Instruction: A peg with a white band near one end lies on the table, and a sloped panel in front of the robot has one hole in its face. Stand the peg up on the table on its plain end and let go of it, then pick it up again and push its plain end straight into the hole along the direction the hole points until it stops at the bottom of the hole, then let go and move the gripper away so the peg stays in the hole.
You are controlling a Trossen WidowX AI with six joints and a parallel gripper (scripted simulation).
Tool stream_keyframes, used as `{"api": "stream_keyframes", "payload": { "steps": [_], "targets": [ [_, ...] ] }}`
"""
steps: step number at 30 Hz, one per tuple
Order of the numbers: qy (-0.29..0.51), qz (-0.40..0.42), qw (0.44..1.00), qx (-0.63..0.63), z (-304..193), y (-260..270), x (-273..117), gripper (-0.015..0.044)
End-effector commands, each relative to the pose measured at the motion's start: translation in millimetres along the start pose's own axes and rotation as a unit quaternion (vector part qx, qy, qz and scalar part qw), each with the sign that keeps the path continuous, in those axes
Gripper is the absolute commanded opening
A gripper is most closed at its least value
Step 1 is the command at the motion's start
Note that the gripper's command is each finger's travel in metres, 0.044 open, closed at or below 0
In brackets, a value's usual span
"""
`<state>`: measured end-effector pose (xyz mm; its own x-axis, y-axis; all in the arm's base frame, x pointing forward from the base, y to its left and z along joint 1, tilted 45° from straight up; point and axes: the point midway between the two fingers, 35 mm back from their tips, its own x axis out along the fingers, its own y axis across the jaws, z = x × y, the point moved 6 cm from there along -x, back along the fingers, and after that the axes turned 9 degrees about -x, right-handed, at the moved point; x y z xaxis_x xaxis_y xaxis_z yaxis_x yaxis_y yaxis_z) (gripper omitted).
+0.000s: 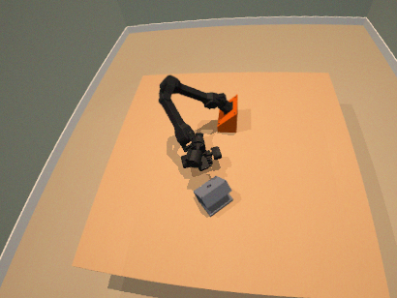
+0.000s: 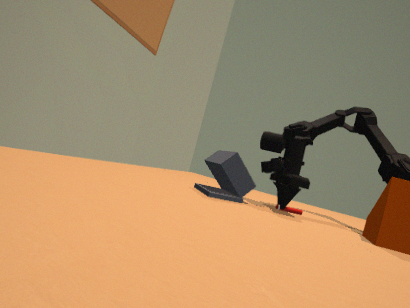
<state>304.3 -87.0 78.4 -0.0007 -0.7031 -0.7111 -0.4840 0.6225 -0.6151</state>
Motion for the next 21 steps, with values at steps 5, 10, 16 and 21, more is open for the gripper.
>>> {"api": "stream_keyframes", "payload": {
  "steps": [5, 10, 16, 21],
  "targets": [
    [0.001, -0.003, 1.0, -0.003, -0.1, -0.3, 0.4, 0.0103],
    [0.001, -0.003, 1.0, -0.003, -0.1, -0.3, 0.4, 0.007],
    [0.001, -0.003, 1.0, -0.003, -0.1, -0.3, 0.4, 0.0049],
    [-0.003, -0.002, 1.0, -0.002, -0.8, -0.1, -0.3, 0.0049]
  ]
}}
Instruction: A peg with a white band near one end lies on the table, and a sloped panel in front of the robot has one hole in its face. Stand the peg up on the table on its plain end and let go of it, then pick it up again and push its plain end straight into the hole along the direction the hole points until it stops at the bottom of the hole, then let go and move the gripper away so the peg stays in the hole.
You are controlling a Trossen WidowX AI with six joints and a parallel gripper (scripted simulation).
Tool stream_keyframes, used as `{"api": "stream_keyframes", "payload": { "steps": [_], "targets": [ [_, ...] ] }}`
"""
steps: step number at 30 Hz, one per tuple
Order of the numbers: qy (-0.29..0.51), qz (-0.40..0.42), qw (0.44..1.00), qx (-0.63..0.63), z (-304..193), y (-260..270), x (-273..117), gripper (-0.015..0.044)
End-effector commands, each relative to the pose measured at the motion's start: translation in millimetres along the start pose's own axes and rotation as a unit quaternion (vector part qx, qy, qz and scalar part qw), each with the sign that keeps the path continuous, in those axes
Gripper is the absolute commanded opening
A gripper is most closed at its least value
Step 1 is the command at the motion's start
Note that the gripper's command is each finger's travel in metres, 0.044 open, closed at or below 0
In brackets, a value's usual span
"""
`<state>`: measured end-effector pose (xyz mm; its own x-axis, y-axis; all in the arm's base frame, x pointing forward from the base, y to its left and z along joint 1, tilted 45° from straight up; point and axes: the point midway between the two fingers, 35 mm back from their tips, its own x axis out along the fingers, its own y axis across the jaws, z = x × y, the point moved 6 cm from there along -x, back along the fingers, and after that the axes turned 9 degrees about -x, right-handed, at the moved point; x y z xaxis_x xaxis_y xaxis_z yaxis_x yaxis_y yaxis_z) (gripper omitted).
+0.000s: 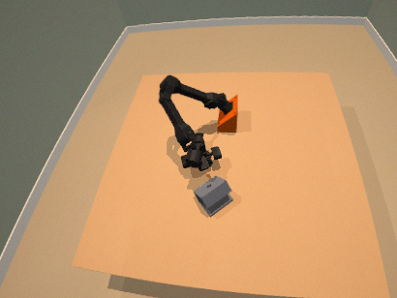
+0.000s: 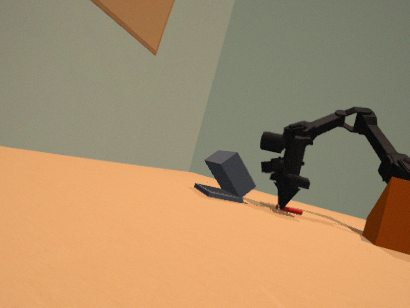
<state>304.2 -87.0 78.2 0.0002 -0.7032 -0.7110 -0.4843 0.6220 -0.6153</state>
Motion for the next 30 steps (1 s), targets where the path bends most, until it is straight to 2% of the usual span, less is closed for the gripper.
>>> {"api": "stream_keyframes", "payload": {
  "steps": [1, 30],
  "targets": [
    [-0.006, -0.002, 1.0, -0.001, -1.4, -0.1, -0.9, 0.0049],
    [-0.136, -0.021, 0.991, -0.001, -28.1, 4.4, -15.1, 0.0049]
  ]
}}
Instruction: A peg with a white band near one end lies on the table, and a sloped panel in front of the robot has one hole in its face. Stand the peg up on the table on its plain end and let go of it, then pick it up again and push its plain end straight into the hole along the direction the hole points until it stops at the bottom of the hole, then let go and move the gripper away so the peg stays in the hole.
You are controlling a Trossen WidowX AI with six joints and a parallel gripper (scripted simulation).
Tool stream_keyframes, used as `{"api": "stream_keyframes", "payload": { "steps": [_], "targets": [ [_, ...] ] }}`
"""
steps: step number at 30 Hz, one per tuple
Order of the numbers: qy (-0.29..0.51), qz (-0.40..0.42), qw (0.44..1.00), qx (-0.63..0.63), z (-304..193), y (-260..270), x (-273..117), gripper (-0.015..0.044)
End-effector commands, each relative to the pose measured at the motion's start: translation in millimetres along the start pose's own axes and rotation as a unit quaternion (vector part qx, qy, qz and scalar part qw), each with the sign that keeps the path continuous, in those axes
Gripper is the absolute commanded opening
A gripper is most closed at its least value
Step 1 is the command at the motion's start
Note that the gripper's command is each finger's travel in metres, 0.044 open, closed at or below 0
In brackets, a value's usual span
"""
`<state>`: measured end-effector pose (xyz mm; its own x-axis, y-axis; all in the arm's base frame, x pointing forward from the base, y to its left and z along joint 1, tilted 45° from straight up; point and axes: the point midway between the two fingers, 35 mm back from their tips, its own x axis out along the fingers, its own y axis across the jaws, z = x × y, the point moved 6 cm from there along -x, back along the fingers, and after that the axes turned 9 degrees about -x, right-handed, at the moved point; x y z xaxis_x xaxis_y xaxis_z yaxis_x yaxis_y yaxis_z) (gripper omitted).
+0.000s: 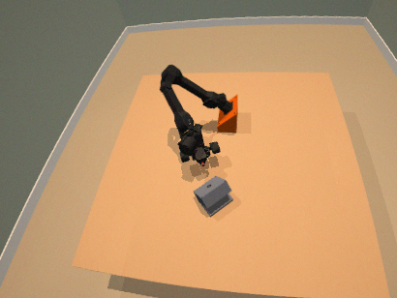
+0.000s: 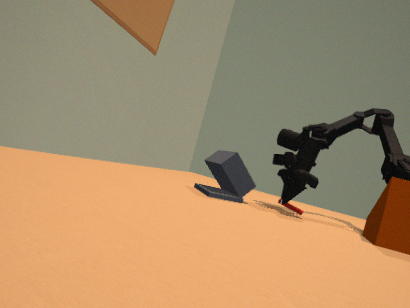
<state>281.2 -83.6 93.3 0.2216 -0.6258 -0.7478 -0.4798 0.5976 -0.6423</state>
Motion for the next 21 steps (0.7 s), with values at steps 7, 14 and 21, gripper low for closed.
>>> {"api": "stream_keyframes", "payload": {
  "steps": [7, 14, 21],
  "targets": [
    [-0.049, -0.007, 0.999, -0.002, -9.4, 1.3, -6.5, 0.0049],
    [-0.078, -0.012, 0.997, -0.002, -15.6, 2.2, -9.9, 0.0049],
    [-0.108, -0.017, 0.994, -0.002, -22.0, 3.2, -12.8, 0.0049]
  ]
}}
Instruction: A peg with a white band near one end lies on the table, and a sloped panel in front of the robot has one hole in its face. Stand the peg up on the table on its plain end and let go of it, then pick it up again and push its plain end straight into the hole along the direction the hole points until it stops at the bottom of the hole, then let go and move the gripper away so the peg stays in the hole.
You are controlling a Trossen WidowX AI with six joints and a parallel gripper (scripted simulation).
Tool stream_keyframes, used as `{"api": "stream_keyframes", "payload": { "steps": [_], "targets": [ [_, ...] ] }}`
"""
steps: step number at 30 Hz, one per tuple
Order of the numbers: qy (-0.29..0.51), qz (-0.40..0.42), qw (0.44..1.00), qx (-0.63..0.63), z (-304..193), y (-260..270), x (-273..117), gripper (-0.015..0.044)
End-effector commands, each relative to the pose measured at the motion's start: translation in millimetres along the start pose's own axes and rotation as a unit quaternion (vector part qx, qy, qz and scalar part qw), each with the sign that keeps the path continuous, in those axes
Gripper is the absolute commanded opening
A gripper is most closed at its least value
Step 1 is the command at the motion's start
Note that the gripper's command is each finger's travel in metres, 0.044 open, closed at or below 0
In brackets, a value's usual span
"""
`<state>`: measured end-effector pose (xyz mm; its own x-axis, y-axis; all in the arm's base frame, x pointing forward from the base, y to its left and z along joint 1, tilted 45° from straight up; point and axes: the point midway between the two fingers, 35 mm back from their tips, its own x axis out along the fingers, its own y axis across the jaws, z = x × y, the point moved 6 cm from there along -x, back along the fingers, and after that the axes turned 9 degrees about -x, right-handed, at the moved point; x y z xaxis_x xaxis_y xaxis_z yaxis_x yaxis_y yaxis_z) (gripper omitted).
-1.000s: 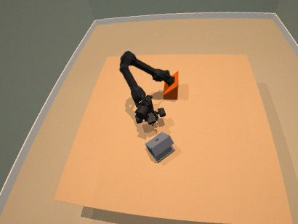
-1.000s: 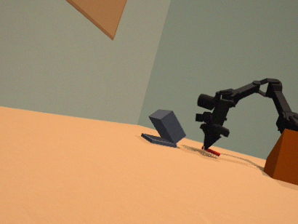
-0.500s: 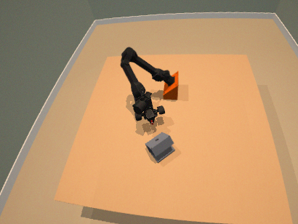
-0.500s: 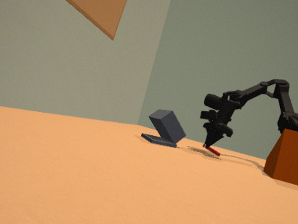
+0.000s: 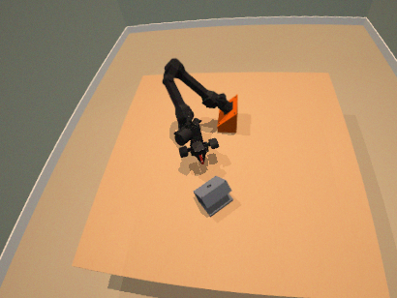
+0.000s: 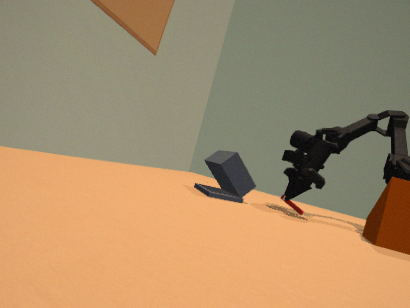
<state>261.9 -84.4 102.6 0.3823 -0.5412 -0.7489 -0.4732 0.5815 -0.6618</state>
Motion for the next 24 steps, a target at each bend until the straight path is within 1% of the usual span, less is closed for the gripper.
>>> {"api": "stream_keyframes", "payload": {
  "steps": [1, 24],
  "targets": [
    [-0.023, -0.004, 1.0, -0.002, -4.1, 0.5, -3.4, 0.0049],
    [-0.121, -0.02, 0.992, -0.003, -24.8, 3.7, -14.1, 0.0049]
  ]
}}
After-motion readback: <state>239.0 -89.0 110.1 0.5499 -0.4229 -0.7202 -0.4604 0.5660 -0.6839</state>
